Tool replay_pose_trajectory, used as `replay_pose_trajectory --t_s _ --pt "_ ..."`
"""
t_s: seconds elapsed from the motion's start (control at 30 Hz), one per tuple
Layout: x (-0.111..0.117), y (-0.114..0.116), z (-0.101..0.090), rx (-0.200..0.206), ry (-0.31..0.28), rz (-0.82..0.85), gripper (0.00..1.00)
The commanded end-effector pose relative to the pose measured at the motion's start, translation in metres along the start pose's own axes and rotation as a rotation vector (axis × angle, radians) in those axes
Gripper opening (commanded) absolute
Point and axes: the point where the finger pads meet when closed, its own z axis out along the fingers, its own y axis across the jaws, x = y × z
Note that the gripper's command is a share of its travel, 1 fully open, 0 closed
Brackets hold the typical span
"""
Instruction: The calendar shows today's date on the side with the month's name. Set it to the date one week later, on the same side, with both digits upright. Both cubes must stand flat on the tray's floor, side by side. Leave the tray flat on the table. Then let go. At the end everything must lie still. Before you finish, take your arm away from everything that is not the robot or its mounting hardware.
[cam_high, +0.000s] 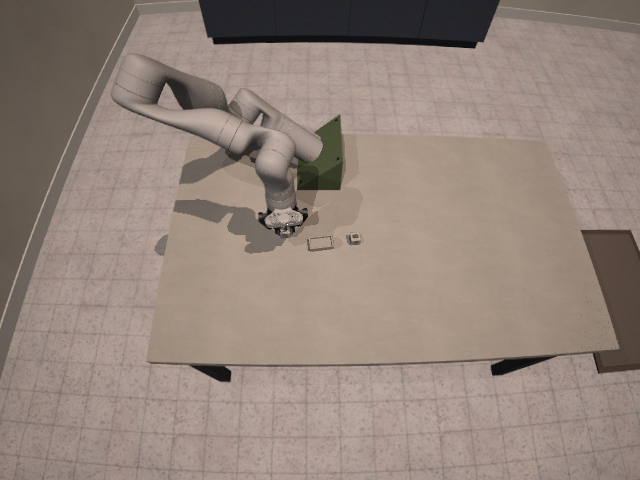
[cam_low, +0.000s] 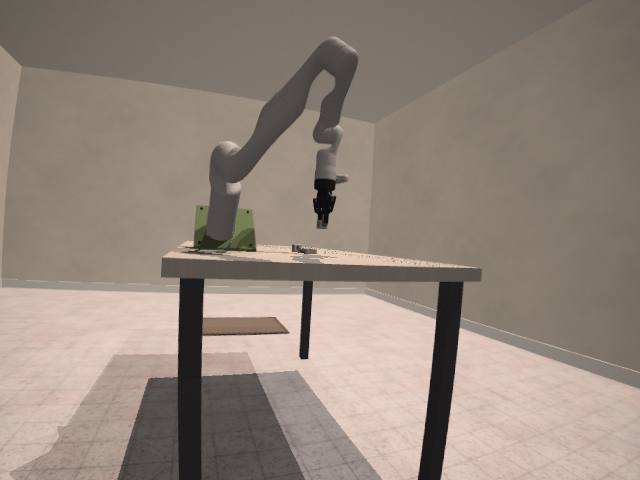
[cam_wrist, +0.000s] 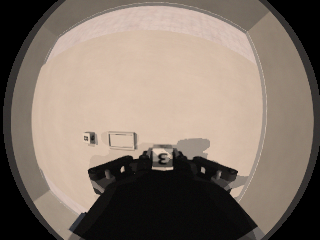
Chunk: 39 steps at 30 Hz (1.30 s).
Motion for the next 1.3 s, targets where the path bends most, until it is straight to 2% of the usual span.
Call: replay_pose_trajectory --t_s 0.0,1.2,1.27 --pt "-0.0005 -0.0008 -0.0044 0.002 0.002 -0.008 0.26" --pt "-0.0005 -0.0008 -0.0044 0.002 0.002 -0.008 0.26" --pt "0.0002 -0.0076 -0.0054 0.003 0.002 -0.008 0.26"
